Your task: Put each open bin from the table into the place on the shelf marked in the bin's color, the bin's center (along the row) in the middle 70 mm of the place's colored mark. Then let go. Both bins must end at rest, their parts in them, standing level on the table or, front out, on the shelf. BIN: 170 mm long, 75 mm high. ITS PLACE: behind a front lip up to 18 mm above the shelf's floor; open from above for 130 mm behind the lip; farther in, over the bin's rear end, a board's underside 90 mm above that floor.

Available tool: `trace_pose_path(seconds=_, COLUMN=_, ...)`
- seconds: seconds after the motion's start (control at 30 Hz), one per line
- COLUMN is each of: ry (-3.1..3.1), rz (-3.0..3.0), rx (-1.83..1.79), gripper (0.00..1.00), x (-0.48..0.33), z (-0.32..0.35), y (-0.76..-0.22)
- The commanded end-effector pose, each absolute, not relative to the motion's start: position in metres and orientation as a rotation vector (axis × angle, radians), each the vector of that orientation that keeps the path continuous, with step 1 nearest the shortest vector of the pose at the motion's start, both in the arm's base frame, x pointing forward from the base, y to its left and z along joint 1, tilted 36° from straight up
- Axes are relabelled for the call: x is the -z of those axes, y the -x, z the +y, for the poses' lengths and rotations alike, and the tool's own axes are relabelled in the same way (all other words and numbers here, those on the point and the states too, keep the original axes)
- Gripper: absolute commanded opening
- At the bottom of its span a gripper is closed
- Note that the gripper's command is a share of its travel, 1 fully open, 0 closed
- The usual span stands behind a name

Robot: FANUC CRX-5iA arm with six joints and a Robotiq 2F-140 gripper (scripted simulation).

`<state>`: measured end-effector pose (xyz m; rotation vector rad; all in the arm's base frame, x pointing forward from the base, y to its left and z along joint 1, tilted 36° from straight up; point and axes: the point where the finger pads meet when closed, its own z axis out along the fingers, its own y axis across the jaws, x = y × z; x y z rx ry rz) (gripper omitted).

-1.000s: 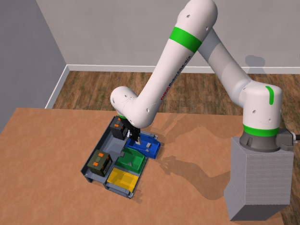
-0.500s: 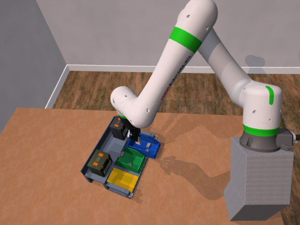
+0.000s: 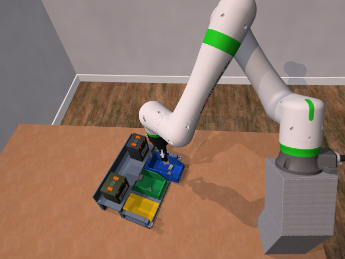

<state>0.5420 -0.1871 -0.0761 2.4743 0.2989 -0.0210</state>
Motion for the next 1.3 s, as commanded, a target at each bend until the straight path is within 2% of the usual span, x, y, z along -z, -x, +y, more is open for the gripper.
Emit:
trace_pose_path(seconds=0.0, ry=-2.441, rz=0.51, rx=0.073, gripper=0.0, x=0.077, z=-0.193, y=-0.53)
trace_pose_path(seconds=0.87, ry=-1.997, rz=1.589, rx=0.39, gripper=0.0, x=0.099, z=-0.199, y=-0.446)
trace_pose_path(seconds=1.27, ry=-1.988, rz=1.604, rx=0.394, gripper=0.0, x=0.099, z=-0.198, y=-0.445)
